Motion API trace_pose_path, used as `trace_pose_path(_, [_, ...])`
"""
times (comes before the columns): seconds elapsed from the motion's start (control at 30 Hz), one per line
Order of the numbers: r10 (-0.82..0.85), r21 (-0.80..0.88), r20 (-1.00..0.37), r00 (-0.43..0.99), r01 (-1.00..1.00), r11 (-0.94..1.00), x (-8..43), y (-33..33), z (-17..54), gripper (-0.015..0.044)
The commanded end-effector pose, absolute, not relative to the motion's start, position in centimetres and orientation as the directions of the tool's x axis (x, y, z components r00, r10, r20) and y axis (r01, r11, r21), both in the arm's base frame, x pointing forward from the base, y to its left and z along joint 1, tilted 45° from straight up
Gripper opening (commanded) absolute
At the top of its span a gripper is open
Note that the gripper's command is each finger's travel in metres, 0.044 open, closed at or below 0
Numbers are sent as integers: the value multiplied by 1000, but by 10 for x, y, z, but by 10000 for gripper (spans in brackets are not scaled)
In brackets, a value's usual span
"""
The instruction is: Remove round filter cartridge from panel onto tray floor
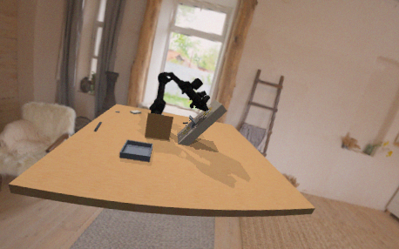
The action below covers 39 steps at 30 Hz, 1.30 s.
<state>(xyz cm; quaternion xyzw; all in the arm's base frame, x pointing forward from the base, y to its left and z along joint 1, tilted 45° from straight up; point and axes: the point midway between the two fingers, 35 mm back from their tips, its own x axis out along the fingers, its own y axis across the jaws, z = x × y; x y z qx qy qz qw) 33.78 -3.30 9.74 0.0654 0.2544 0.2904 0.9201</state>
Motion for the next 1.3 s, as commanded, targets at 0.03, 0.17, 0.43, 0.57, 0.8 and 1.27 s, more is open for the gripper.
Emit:
trace_pose_path(0.03, [564, 272, -434, 702, -495, 825, 337, -33, 95, 110])
trace_pose_path(0.17, [564, 272, -434, 702, -495, 825, 338, -33, 95, 110])
trace_pose_path(0.43, [564, 272, -434, 702, -495, 825, 338, -34, 96, 110])
trace_pose_path(0.57, [564, 272, -434, 702, -495, 825, 338, -34, 96, 110])
trace_pose_path(0.8, [565, 272, -434, 702, -495, 825, 341, -32, 95, 110])
trace_pose_path(1.27, [565, 272, -434, 702, -495, 825, 345, -28, 92, 110])
